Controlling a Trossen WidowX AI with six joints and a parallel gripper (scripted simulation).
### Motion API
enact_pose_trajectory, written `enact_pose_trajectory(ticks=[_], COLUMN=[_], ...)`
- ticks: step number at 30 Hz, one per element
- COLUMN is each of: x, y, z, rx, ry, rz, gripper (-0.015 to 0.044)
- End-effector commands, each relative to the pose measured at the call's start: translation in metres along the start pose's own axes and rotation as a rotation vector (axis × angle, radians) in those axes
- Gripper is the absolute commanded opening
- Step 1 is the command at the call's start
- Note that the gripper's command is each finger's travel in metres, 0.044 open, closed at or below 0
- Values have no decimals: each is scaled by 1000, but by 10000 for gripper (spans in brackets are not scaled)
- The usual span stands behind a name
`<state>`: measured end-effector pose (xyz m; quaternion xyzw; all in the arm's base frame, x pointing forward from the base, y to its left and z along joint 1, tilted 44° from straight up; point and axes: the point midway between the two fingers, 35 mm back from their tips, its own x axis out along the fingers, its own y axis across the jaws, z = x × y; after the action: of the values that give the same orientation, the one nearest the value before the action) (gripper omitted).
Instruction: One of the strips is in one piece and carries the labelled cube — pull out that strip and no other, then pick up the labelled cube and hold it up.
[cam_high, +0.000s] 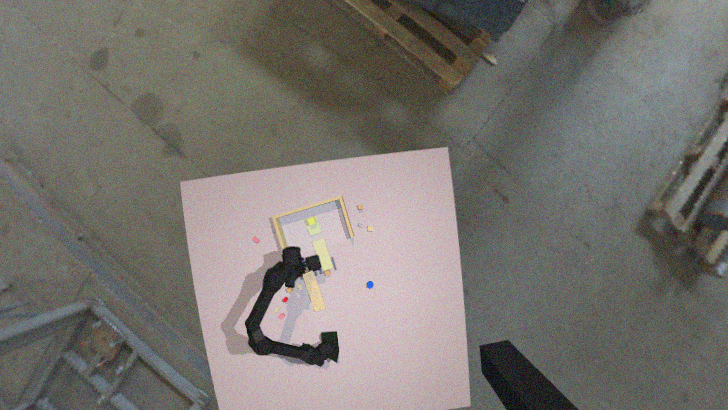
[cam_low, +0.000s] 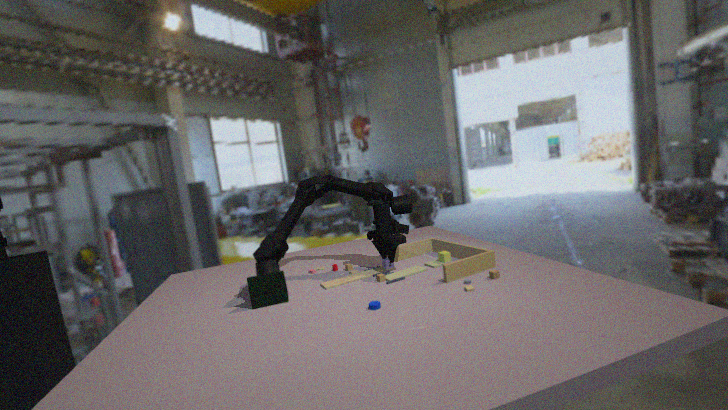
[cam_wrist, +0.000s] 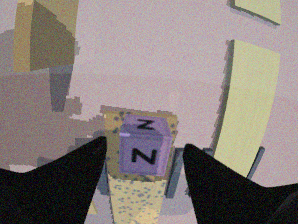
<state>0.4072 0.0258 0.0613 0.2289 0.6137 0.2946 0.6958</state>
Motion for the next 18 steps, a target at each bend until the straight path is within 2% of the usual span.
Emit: enact_pose_trajectory(ticks=[1, 11, 15, 18], x=[9, 18, 15, 15], y=[1, 1, 1, 1], z=[-2, -2, -1, -1], rx=[7, 7, 0, 0], ry=[3, 3, 2, 2], rz=[6, 7, 2, 2], gripper=[250, 250, 145, 125])
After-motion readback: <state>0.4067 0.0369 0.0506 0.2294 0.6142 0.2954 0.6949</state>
